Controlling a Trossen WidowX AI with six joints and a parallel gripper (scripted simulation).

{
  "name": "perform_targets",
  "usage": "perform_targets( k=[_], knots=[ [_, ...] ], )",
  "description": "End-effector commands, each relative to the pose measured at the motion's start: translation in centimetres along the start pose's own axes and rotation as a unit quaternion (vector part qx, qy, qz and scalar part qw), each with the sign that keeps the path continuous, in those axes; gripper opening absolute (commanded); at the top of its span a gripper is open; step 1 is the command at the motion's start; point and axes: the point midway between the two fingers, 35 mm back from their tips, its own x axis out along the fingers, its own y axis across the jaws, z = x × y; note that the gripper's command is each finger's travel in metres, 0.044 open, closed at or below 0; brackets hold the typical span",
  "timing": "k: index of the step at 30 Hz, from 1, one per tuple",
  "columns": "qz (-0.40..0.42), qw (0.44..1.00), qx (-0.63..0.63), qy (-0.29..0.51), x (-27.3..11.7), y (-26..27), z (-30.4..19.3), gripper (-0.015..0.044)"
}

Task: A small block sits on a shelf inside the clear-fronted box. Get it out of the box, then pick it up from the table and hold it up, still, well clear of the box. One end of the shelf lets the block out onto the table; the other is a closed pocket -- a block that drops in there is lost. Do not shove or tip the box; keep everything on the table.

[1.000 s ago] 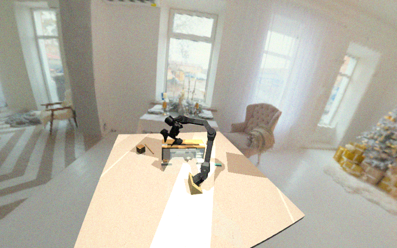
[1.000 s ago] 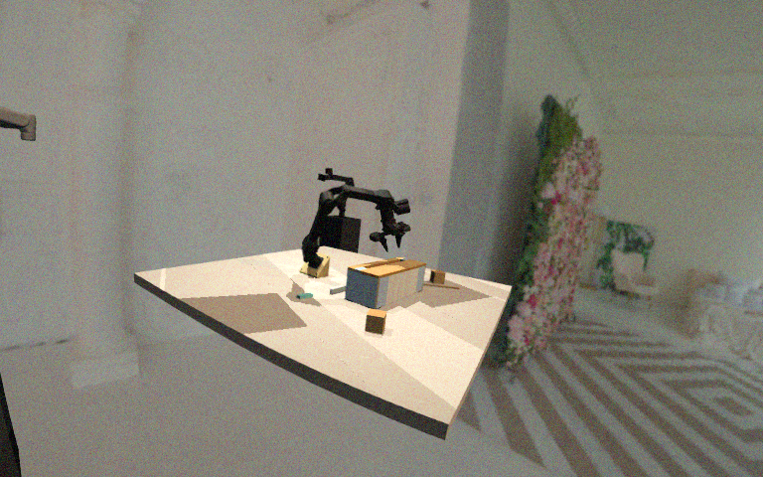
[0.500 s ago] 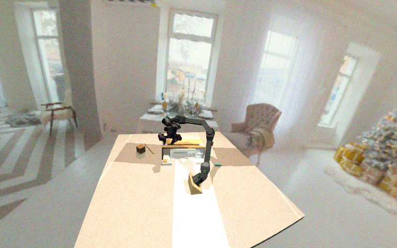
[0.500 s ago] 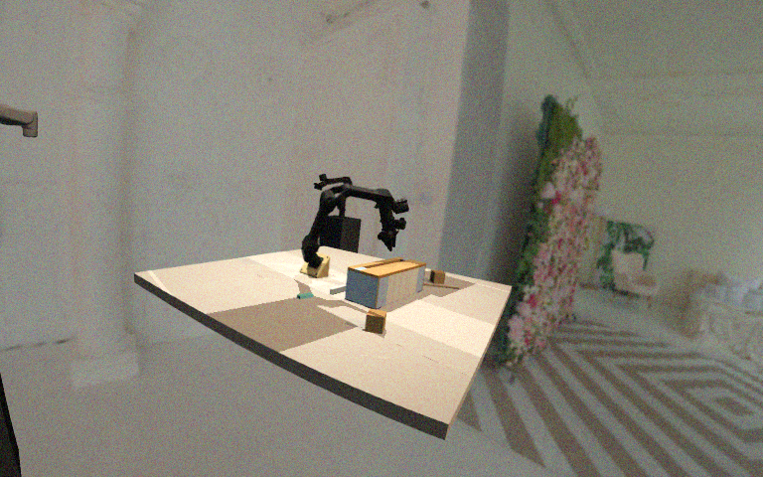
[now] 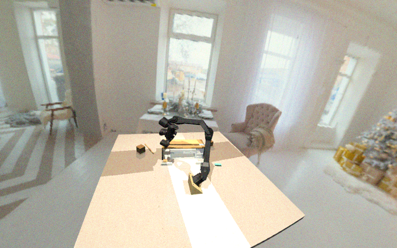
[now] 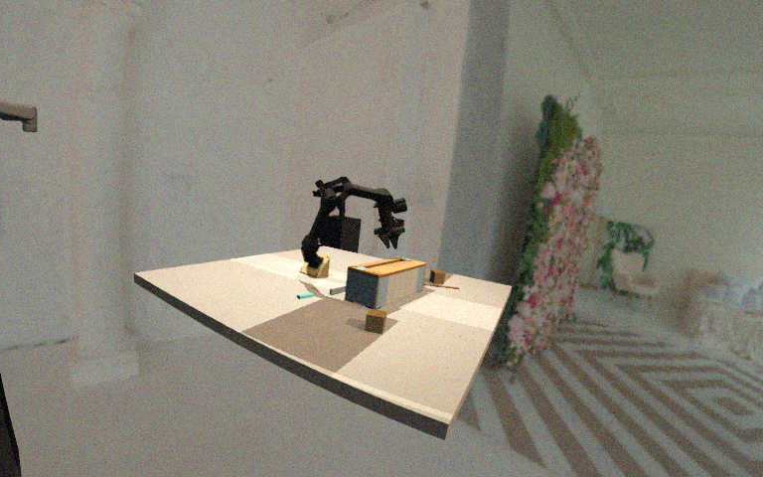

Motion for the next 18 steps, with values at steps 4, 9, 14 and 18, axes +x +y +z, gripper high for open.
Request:
perform_targets(
  k=[4, 9, 14, 18],
  knots=[
    [-0.036, 0.849, -0.524, 0.059, 0.62, 1.57, 0.23, 0.0285],
    [-0.038, 0.767, -0.636, 0.075, 0.54, 1.89, 0.35, 0.0285],
    [-0.035, 0.673, -0.733, 0.090, 0.46, 2.15, 0.46, 0.0285],
    [-0.031, 0.588, -0.802, 0.103, 0.40, 2.36, 0.55, 0.0285]
  ],
)
